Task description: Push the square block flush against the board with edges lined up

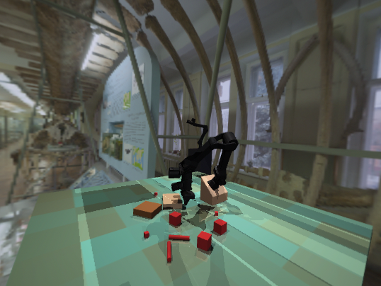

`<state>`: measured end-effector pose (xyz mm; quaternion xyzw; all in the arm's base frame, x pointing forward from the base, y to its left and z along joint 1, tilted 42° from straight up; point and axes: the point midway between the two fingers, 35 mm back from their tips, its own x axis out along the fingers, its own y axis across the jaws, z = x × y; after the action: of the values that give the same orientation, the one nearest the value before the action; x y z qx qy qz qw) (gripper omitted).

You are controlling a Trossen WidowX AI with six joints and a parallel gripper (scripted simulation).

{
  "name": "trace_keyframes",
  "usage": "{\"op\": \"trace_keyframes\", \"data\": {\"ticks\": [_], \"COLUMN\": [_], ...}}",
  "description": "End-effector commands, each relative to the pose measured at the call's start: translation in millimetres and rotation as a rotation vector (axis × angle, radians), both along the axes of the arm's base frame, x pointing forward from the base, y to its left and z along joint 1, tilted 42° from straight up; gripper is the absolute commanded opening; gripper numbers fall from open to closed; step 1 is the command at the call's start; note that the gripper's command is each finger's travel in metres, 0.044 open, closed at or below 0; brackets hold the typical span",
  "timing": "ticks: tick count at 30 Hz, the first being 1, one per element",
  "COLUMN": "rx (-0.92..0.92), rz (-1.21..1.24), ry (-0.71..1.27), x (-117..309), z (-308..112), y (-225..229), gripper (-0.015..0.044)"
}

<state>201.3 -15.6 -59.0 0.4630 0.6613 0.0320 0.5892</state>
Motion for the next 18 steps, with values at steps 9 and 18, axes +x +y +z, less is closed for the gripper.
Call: {"op": "trace_keyframes", "data": {"ticks": [9, 18], "rx": [0.005, 0.004], "rz": [-0.005, -0.005], "ry": [0.004, 0.003], "x": [16, 28], "z": [-6, -10], "y": [-10, -17], "gripper": [0.0000, 0.0000]}}
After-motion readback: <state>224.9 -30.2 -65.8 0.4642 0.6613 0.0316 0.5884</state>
